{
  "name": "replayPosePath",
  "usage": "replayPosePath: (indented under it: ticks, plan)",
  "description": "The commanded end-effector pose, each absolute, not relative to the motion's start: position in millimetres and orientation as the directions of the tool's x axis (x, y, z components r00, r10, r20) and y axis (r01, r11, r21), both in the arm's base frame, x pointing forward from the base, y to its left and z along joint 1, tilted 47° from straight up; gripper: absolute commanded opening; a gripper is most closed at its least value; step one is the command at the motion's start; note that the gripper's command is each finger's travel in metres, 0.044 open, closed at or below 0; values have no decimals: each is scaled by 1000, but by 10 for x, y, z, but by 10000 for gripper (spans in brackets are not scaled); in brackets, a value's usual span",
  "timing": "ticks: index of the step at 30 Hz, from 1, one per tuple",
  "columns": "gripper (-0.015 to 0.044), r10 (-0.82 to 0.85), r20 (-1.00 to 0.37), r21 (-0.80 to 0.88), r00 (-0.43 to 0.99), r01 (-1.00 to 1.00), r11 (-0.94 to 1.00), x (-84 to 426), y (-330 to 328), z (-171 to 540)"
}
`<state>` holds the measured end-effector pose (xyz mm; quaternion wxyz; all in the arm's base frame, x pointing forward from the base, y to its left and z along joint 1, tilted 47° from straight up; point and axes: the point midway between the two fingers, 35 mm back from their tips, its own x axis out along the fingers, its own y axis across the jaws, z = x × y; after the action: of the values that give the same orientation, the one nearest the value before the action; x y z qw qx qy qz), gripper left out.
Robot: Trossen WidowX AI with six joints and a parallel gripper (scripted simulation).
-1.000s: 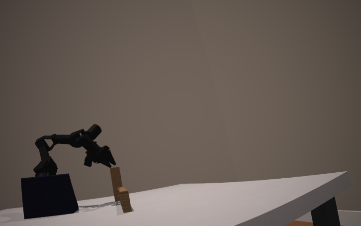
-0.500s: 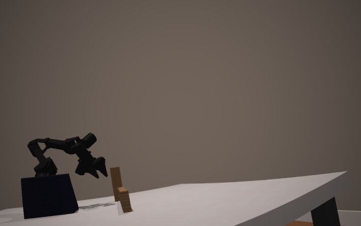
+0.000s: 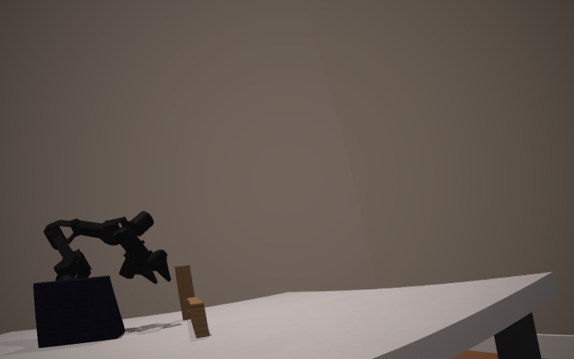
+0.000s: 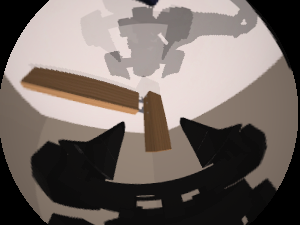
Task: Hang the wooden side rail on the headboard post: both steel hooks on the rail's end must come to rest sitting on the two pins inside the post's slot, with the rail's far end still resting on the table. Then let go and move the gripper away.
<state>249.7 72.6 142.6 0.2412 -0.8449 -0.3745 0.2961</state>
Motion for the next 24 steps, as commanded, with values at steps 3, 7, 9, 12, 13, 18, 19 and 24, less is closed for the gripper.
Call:
replayPosePath:
  ticks: [3,7,9,12,13,18,19,24]
  plan:
    - [440,767,-348,-783,540,282,-554,2557,679,1388]
    - [440,717,-403,-864,569,23,-504,2646,550,1391]
    - [440,670,-444,-864,595,-85,-497,2695,439,1384]
    - [440,640,-470,-864,608,-169,-473,2726,368,1383]
    - [440,634,-475,-865,610,-193,-463,2734,352,1383]
    - [440,627,-493,-868,604,-397,-300,2793,330,1406]
    - [440,625,-497,-858,602,-447,-252,2808,324,1412]
    - [440,615,-520,-750,593,-661,3,2886,294,1440]
